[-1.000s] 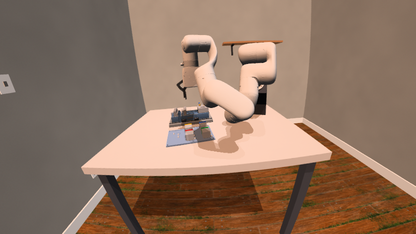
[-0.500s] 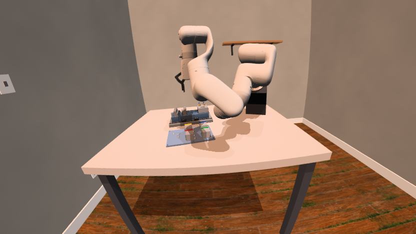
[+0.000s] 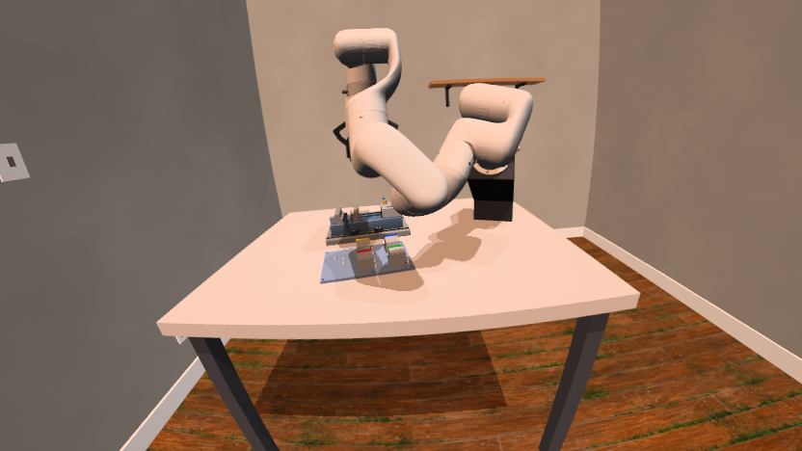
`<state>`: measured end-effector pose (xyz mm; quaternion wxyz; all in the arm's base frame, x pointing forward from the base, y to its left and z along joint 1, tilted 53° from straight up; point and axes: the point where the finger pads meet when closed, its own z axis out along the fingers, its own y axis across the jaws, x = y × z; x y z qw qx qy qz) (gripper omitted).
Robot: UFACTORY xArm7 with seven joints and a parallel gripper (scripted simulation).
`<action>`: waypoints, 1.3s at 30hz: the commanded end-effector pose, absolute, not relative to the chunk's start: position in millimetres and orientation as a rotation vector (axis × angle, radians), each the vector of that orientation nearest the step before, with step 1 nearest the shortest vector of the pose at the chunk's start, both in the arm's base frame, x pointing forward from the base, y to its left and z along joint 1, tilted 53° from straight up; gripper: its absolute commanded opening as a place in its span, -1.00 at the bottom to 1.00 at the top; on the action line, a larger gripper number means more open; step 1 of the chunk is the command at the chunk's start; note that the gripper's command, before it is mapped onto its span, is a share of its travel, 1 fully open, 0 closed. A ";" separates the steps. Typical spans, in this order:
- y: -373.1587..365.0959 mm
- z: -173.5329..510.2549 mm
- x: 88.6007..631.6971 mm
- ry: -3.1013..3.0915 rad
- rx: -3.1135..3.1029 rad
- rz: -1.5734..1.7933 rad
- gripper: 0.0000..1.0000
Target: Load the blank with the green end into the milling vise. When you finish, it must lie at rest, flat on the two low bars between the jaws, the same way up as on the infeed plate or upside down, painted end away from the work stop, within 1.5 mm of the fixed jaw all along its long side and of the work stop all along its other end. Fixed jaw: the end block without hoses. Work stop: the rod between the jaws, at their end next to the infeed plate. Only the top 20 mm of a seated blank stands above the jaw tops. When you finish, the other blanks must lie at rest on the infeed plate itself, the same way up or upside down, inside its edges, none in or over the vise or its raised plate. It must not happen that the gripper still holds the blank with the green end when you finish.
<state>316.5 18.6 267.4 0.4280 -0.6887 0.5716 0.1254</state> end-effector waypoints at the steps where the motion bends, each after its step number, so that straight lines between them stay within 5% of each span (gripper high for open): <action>1: 1.8 284.2 310.3 1.420 -1.728 0.325 1.00; 39: 1.1 284.9 310.1 1.420 -1.728 0.324 1.00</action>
